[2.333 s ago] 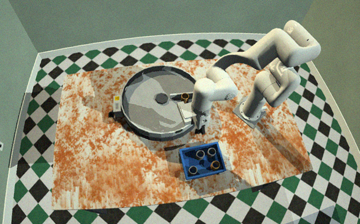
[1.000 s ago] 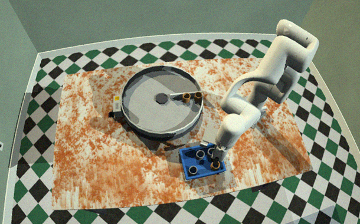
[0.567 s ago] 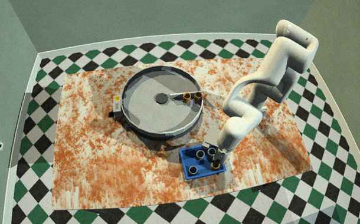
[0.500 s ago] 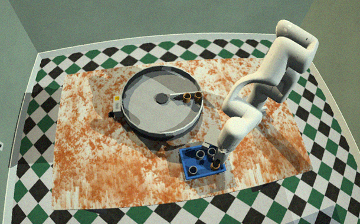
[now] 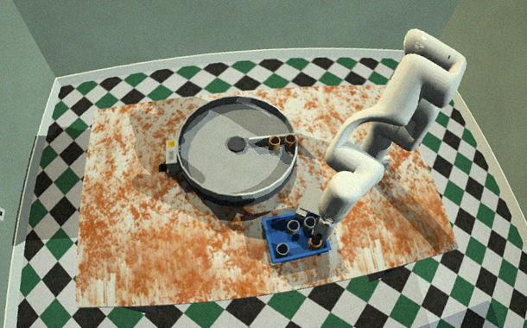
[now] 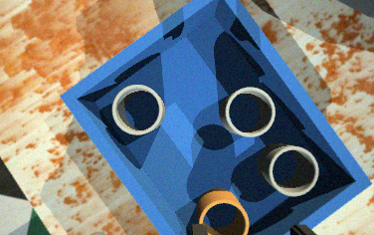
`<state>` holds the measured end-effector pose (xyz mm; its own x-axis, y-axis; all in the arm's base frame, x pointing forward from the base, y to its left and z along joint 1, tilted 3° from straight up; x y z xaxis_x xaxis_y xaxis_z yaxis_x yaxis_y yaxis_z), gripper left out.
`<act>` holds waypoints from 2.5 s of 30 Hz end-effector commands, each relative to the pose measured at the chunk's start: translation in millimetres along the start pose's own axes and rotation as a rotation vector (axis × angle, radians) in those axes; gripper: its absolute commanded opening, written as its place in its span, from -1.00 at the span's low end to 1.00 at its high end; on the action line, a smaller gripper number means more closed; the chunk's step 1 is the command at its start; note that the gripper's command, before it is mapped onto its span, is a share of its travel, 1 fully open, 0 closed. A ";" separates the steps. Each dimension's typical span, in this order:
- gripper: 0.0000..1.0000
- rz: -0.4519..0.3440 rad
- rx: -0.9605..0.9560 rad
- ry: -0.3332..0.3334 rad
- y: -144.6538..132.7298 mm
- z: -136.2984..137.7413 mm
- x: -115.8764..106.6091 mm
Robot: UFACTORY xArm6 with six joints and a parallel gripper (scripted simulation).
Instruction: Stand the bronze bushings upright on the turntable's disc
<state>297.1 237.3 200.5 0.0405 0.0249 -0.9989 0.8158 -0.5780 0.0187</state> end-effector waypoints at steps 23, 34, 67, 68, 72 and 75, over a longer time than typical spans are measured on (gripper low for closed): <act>-0.04 0.001 0.000 0.004 -0.3 -1.9 11.3; -0.04 0.001 0.000 0.004 -0.3 -2.0 51.7; -0.04 0.001 0.000 0.004 -0.2 -2.1 71.4; -0.04 0.001 0.000 0.004 -0.2 -2.1 71.4; -0.04 0.001 0.000 0.004 -0.2 -2.1 71.4; -0.04 0.001 0.000 0.004 -0.2 -2.1 71.5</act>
<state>300.1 240.2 128.2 0.0407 0.0249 -0.9989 0.8158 -0.5780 0.0188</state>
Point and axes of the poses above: the point where the finger pads meet when closed, its own x axis out along the fingers, its own z axis across the jaws, y = z × x, the point moved 5 cm from there along -x, back along the fingers, and after that the axes turned 3 degrees about -x, right-handed, at the moved point
